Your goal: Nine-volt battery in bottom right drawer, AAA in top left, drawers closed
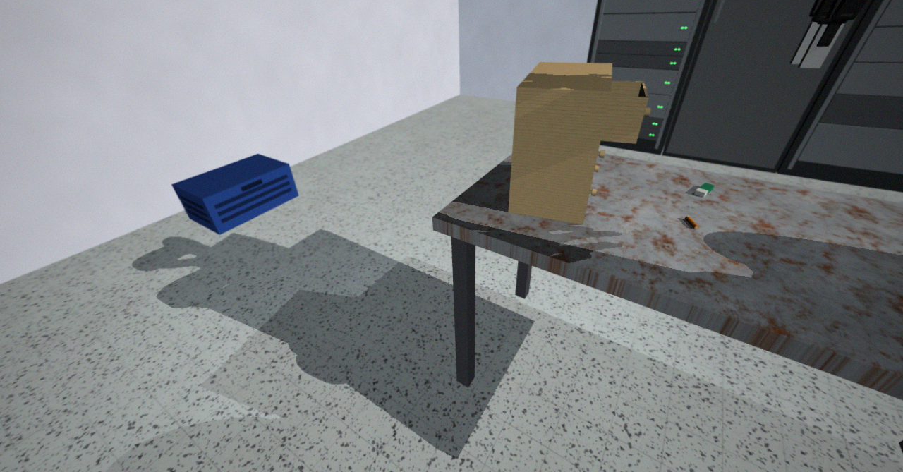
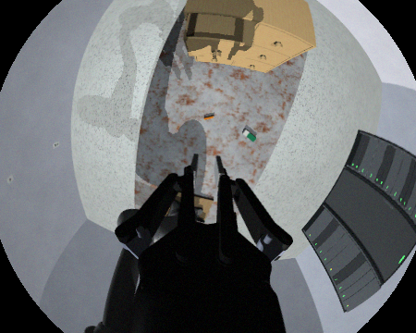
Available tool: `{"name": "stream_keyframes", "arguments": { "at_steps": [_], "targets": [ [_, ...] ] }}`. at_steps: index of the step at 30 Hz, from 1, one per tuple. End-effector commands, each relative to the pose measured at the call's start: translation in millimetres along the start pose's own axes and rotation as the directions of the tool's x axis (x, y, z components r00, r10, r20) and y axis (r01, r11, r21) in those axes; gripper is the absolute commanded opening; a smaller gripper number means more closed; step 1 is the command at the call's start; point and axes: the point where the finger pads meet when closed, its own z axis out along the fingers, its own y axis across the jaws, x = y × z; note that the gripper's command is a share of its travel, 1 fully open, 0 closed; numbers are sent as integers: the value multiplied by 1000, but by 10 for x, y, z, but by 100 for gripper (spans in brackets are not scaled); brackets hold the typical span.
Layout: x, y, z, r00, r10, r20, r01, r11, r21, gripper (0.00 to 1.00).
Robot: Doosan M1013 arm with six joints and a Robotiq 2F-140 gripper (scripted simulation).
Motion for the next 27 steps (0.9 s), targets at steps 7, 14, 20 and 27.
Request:
{"name": "stream_keyframes", "arguments": {
  "at_steps": [7,14,20,27],
  "targets": [
    [-14,0,-14,1000,0,16,0,1000,0,20],
    [-14,0,-14,1000,0,16,0,1000,0,20],
    [-6,1,3,1000,7,16,-7,1000,0,20],
    [269,42,666,958,285,16,-285,959,-6,20]
  ]
}}
